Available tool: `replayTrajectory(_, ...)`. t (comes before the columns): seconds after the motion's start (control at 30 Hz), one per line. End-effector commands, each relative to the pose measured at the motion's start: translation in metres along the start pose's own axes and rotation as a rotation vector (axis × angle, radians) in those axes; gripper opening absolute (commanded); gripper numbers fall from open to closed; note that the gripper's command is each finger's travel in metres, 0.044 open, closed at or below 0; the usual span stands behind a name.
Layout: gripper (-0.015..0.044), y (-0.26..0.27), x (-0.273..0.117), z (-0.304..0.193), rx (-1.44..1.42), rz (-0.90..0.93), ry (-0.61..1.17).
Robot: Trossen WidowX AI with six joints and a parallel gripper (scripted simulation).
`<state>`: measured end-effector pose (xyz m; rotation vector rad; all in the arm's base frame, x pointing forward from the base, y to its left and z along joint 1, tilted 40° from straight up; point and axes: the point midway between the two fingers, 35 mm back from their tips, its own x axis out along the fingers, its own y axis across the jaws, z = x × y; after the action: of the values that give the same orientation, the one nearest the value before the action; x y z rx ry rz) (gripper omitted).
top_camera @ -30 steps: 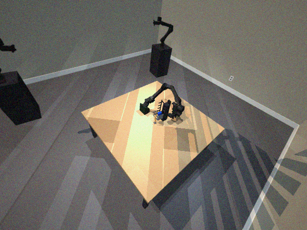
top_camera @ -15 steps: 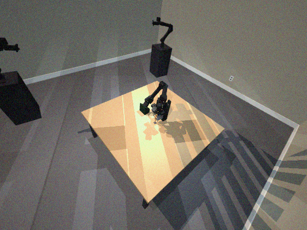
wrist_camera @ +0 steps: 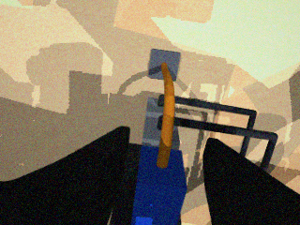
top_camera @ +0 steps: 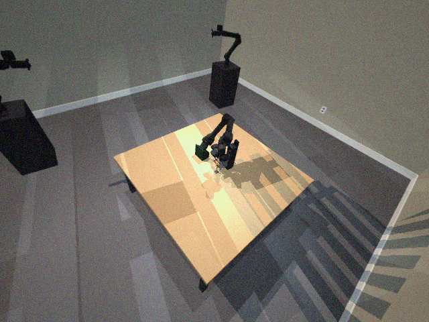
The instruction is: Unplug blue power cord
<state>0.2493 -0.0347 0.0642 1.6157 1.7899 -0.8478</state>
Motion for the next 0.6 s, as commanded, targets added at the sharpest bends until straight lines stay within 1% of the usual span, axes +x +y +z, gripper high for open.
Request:
replayTrajectory(0.0, 0.016, 0.0, 0.0, -0.007, 0.0, 0.0, 0.001)
replayTrajectory(0.57, 0.016, -0.001, 0.0, -0.034, 0.0, 0.0, 0.003)
